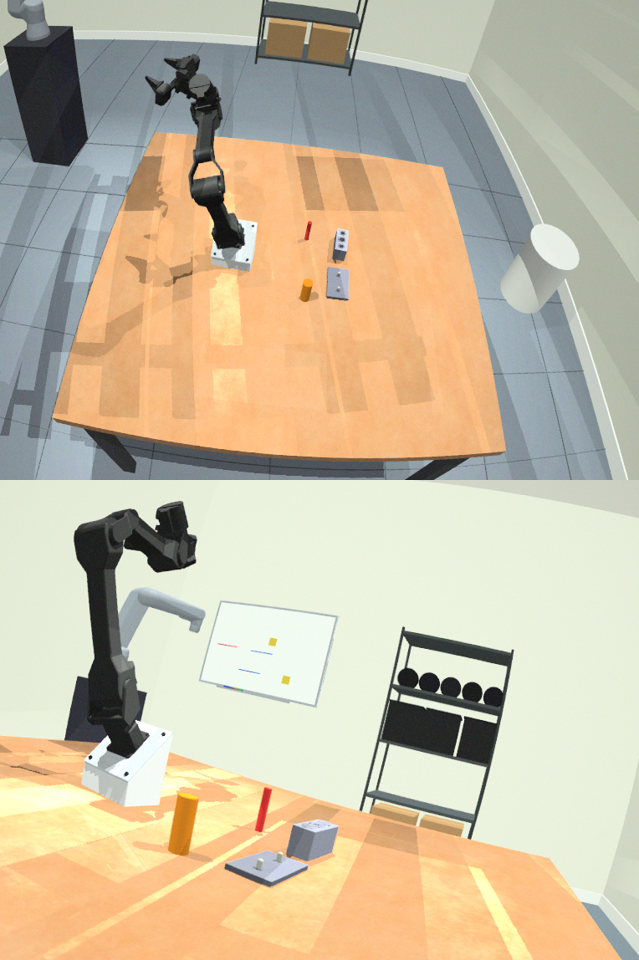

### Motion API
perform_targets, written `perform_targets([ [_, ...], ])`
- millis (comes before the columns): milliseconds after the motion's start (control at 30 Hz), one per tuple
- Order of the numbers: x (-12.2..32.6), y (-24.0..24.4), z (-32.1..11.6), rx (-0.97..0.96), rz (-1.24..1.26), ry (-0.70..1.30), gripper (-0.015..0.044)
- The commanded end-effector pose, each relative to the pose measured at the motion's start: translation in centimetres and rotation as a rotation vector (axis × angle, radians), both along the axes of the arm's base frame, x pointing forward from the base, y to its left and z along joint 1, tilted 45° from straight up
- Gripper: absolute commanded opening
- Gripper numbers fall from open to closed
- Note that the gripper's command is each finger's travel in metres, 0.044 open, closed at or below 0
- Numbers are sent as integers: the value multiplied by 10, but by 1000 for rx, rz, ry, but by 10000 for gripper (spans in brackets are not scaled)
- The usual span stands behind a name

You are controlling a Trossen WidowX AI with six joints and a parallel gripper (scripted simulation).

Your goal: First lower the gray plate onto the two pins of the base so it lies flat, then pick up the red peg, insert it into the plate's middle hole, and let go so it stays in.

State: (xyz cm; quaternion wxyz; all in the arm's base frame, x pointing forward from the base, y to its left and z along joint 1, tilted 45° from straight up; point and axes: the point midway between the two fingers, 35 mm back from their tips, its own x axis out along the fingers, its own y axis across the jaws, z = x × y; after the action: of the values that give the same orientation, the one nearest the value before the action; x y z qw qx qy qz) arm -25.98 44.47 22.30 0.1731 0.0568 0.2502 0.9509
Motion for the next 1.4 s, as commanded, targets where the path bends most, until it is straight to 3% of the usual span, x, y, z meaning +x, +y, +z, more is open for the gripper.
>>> perform_targets([
  [0,46,43,-26,-49,-191,-81,440],
  [333,193,103,-103,-235,-615,-360,440],
  [633,333,89,-172,-475,-877,-674,440],
  [1033,493,-26,-240,-931,-950,-1128,440],
  [1367,580,-169,-259,-1389,-658,-1416,440],
])
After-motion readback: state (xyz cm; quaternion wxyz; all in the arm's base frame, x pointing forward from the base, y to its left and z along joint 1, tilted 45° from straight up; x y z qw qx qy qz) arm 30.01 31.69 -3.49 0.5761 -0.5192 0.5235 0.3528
